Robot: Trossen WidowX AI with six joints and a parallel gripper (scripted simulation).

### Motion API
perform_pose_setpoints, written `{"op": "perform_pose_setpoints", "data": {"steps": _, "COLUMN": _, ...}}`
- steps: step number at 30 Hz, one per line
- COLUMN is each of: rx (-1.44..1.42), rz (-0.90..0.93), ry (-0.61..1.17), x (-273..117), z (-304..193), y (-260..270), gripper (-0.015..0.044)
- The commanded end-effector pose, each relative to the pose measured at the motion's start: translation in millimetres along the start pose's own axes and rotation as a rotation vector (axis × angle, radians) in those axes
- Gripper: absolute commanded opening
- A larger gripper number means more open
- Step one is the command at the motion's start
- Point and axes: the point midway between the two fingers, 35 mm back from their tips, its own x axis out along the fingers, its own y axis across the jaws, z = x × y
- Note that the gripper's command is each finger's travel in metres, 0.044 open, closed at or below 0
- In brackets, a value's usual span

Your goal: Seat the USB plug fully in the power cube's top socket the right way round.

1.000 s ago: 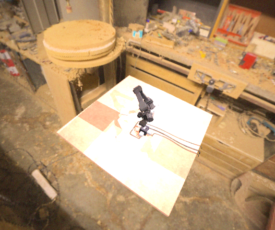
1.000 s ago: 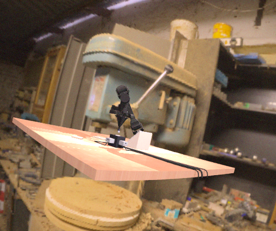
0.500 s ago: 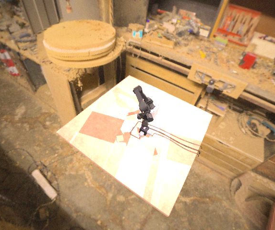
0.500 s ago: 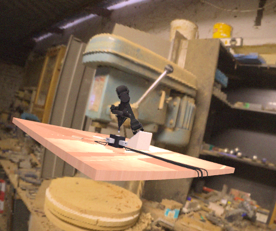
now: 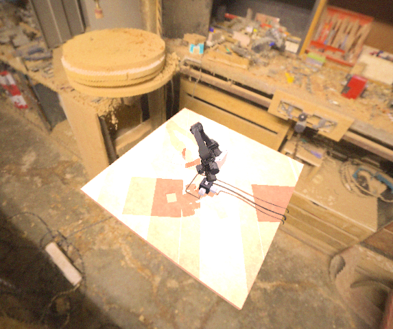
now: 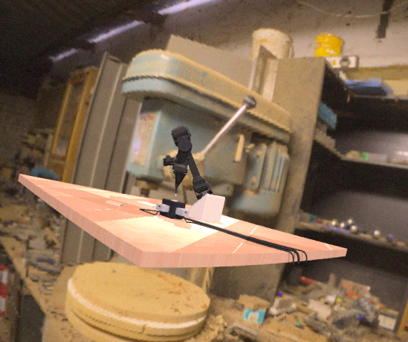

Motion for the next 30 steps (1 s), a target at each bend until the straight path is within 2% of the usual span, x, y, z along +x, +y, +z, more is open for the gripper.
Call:
{"op": "perform_pose_setpoints", "data": {"steps": 1, "rx": -0.114, "rz": -0.001, "ry": 0.001, "x": 0.8, "z": -0.4, "y": -0.3, "gripper": 0.0000}}
{"op": "perform_pose_setpoints", "data": {"steps": 30, "rx": -0.873, "rz": -0.001, "ry": 0.001, "x": 0.8, "z": -0.4, "y": -0.3, "gripper": 0.0000}}
